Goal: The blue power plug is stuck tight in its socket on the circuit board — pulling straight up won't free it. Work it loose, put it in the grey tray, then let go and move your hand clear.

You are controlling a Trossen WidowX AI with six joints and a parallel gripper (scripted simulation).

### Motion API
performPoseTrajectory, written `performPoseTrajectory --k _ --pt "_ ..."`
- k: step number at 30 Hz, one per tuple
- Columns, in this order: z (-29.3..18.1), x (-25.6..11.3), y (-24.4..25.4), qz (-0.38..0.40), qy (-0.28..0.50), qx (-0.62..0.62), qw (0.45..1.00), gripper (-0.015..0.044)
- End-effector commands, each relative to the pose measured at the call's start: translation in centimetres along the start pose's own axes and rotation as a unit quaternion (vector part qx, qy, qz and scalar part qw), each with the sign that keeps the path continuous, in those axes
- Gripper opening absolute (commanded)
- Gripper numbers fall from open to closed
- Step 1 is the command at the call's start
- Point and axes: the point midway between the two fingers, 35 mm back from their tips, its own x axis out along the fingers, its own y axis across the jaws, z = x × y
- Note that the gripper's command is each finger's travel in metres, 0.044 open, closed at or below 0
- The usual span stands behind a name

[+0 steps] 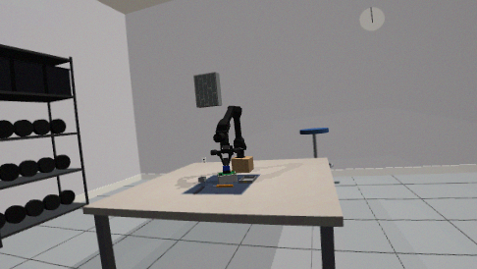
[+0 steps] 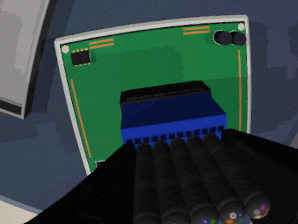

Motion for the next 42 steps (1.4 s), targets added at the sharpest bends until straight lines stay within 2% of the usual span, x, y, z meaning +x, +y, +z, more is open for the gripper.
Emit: performPoseTrajectory --k 1,6,14,18,21,32,36,39,42 --pt "0.0 -1.0 0.9 -0.045 -0.006 -0.001 0.999 0.0" --pt "0.0 -1.1 1.0 -0.05 -0.006 -0.001 0.999 0.0" --pt "-0.1 -1.2 -0.8 0.053 -0.006 -0.002 0.999 0.0" --pt "-0.1 -1.6 -1.3 0.079 -0.006 -0.002 0.997 0.0" --pt "-0.1 -2.3 -1.1 0.066 -0.006 -0.002 0.998 0.0" --pt "-0.1 -4.7 1.0 -0.057 -0.006 -0.001 0.998 0.0" --pt "-0.1 -5.6 0.7 -0.038 -0.006 -0.001 0.999 0.0" --pt "-0.1 -6.3 -0.2 0.011 -0.006 -0.001 1.0 0.0" --pt "-0.1 -6.3 -0.2 0.011 -0.006 -0.001 1.0 0.0"
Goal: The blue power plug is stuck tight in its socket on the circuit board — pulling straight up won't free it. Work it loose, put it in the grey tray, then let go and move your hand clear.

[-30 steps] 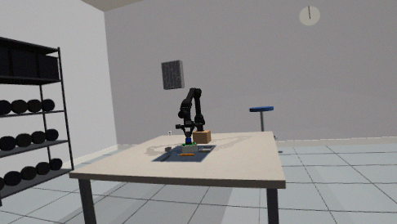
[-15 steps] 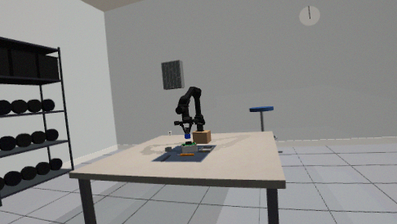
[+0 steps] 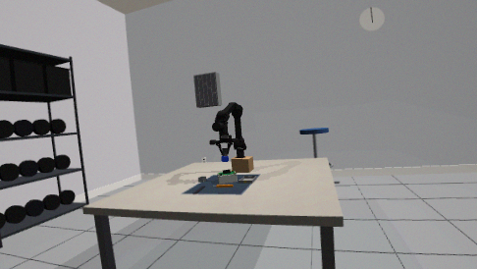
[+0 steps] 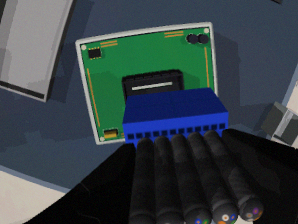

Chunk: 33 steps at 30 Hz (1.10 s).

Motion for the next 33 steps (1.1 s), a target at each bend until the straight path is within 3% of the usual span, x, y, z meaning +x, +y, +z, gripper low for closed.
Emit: performPoseTrajectory --k 1,33 --pt "-0.1 0.0 0.0 0.015 0.002 -0.002 1.0 0.0" --pt "2.4 3.5 5.8 0.017 0.001 -0.002 1.0 0.0"
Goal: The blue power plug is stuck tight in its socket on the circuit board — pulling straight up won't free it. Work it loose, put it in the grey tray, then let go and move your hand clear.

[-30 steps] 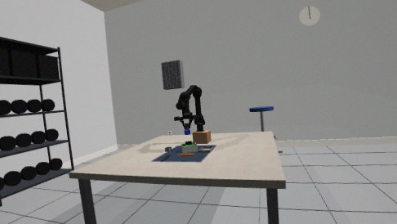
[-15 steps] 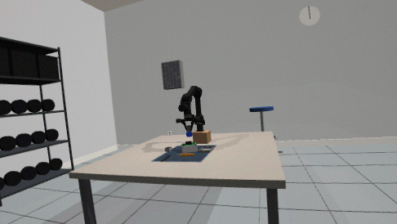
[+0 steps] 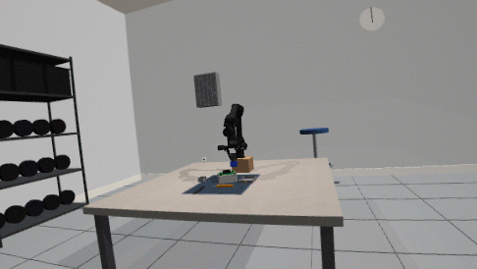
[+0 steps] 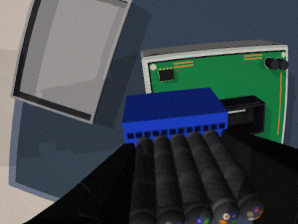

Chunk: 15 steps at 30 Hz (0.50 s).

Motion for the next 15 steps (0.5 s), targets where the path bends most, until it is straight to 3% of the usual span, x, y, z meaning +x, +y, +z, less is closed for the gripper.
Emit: performPoseTrajectory --k 1,15 --pt "0.5 0.1 0.9 0.002 -0.001 0.0 1.0 0.0" --pt "2.3 0.2 4.7 0.004 -0.002 0.0 1.0 0.0"
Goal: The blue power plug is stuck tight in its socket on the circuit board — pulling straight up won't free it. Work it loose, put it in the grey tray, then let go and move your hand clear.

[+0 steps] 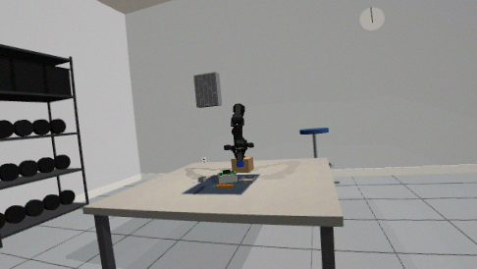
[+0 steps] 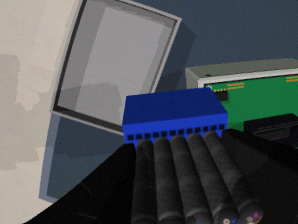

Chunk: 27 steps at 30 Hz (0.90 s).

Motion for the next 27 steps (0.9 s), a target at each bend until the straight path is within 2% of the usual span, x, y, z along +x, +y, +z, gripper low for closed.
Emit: performPoseTrajectory --k 1,14,23,27 --pt "0.5 0.0 1.1 0.002 0.001 0.0 1.0 0.0" --pt "1.8 0.1 3.7 0.003 0.0 0.0 1.0 0.0" --pt "1.8 3.4 3.7 0.003 0.0 0.0 1.0 0.0" --pt "1.8 3.5 3.7 0.003 0.0 0.0 1.0 0.0"
